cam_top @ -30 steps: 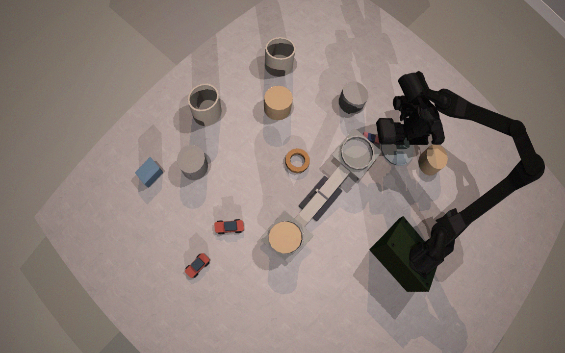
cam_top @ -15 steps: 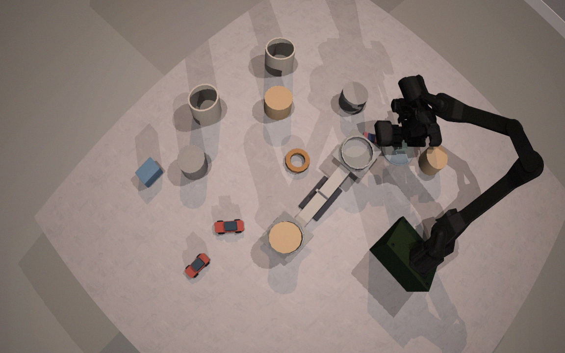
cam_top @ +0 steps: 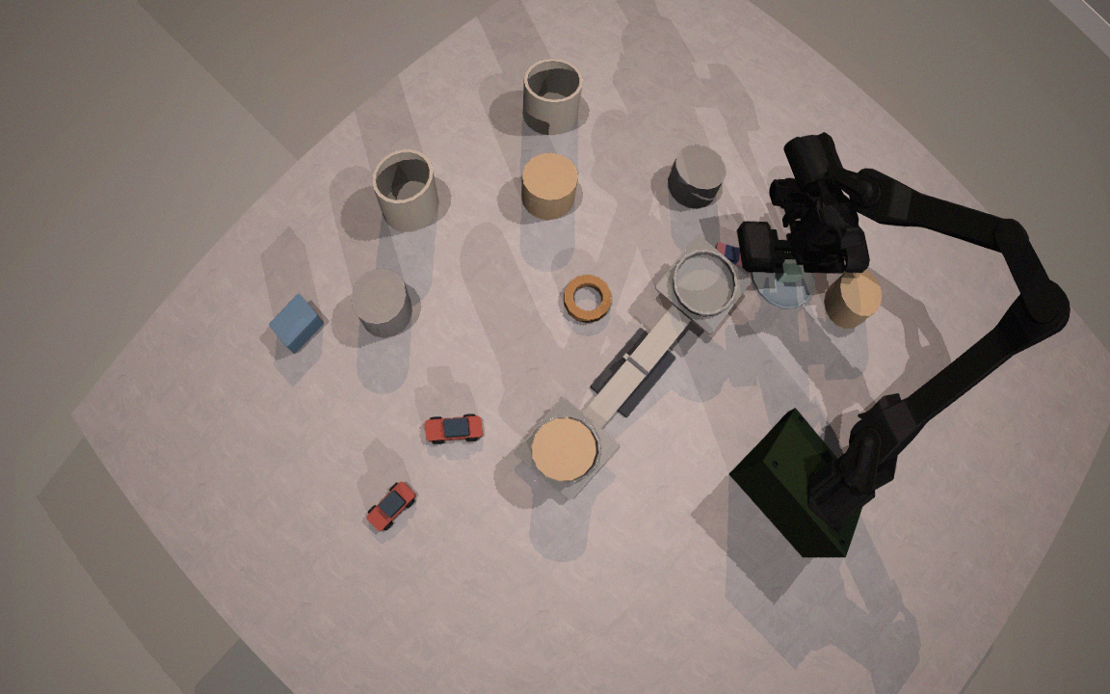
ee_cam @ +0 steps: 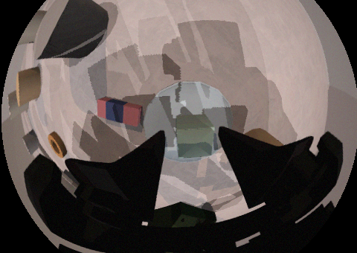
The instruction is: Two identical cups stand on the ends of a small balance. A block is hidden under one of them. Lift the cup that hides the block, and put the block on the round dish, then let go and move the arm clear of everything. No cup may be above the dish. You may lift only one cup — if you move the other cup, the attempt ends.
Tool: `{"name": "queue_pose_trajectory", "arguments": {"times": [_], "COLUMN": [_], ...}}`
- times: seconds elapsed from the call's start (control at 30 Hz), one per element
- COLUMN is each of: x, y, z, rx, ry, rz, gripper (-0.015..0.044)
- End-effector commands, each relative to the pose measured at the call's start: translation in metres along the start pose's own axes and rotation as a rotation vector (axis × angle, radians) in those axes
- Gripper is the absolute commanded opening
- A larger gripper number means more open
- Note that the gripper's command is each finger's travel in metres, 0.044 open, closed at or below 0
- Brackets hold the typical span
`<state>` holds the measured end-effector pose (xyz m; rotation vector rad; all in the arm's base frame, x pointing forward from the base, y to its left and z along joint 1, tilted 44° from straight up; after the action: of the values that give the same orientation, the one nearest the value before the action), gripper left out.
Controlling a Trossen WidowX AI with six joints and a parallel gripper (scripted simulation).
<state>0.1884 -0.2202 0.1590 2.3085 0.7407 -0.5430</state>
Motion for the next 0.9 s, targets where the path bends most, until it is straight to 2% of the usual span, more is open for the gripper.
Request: {"name": "queue_pose_trajectory", "arguments": {"times": [0.0, 0.1, 0.37, 0.5, 0.67, 0.8, 0.87], "x": [0.000, 0.002, 0.008, 0.002, 0.001, 0.000, 0.000], "y": [0.000, 0.001, 0.002, -0.001, -0.002, -0.003, -0.004], "z": [0.000, -0.002, -0.026, -0.055, -0.059, -0.091, -0.093], "rx": [0.000, -0.006, -0.010, 0.006, 0.006, 0.004, 0.003], "ry": [-0.001, 0.011, 0.037, 0.006, 0.005, 0.011, 0.011], "rz": [0.002, -0.015, -0.047, -0.011, -0.009, -0.021, -0.022], "gripper": [0.0368, 0.0440, 0.0440, 0.0440, 0.0440, 0.0440, 0.0440]}}
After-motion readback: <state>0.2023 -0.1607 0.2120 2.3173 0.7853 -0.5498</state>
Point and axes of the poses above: the point midway between the two fingers, 35 mm back from their tips, its own z axis out along the fingers, its own x axis across the jaws, y = z × x, the point moved 6 cm from there along -z, back along the fingers, and after that the axes turned 1 degree about -z, right-handed, at the moved point
